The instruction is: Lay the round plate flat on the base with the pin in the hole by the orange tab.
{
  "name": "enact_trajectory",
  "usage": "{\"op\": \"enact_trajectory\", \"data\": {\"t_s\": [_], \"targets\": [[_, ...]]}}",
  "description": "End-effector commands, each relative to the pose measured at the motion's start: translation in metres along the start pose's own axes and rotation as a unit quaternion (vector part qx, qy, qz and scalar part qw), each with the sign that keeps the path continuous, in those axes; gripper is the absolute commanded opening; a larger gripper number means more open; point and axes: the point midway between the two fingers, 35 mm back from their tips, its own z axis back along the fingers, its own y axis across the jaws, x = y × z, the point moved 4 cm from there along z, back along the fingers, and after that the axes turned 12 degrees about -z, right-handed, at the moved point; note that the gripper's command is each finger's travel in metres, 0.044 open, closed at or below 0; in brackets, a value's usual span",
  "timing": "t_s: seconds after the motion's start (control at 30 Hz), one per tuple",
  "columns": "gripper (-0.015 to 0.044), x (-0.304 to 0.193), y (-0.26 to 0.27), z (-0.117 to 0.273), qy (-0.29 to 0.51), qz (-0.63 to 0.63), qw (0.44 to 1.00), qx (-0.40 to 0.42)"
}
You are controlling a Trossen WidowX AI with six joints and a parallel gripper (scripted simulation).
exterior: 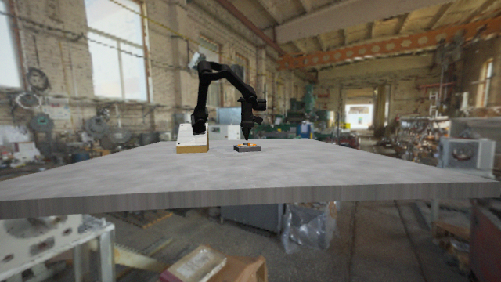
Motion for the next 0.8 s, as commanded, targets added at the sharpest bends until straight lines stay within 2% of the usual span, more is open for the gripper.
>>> {"op": "enact_trajectory", "data": {"t_s": [0.0,0.13,0.77], "targets": [[0.0000,0.001,0.001,0.018,-0.006,-0.003,1.000,0.005],[0.0000,-0.002,0.000,0.030,-0.006,-0.003,1.000,0.005],[0.0000,-0.002,0.001,0.022,-0.003,0.002,1.000,0.001]]}}
